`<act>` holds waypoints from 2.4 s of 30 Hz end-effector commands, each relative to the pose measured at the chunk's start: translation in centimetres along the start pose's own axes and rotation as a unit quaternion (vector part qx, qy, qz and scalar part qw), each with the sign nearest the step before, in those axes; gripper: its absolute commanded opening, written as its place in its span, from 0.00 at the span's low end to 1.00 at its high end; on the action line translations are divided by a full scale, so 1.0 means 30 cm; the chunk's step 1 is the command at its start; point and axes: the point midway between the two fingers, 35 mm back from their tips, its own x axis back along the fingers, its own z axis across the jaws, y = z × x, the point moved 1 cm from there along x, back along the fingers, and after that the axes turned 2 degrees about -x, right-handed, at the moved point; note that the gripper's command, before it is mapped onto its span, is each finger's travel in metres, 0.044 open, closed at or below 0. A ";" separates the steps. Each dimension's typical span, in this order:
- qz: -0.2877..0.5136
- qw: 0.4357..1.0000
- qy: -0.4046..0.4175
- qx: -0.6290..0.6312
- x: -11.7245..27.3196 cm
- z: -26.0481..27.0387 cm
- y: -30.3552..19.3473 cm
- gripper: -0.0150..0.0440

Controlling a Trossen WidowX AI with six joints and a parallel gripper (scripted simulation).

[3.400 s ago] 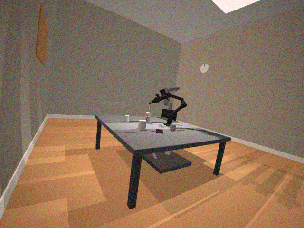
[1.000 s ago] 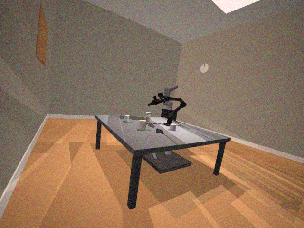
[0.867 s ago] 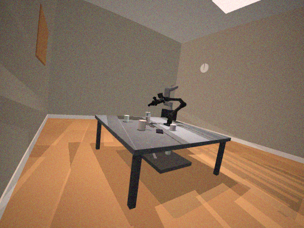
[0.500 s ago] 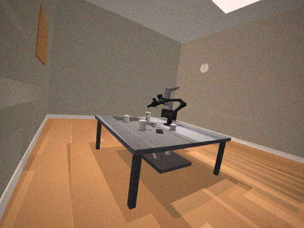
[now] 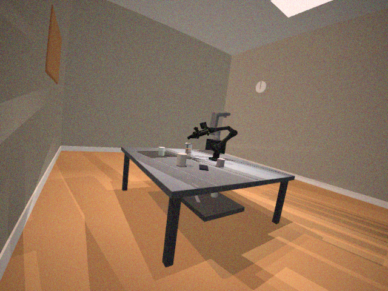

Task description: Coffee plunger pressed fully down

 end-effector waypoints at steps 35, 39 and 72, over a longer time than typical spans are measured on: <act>0.039 0.999 -0.002 -0.006 -0.067 -0.001 -0.067 0.48; 0.039 0.999 -0.002 -0.006 -0.069 -0.001 -0.065 0.48; 0.027 1.000 -0.001 -0.001 -0.067 -0.001 -0.043 0.83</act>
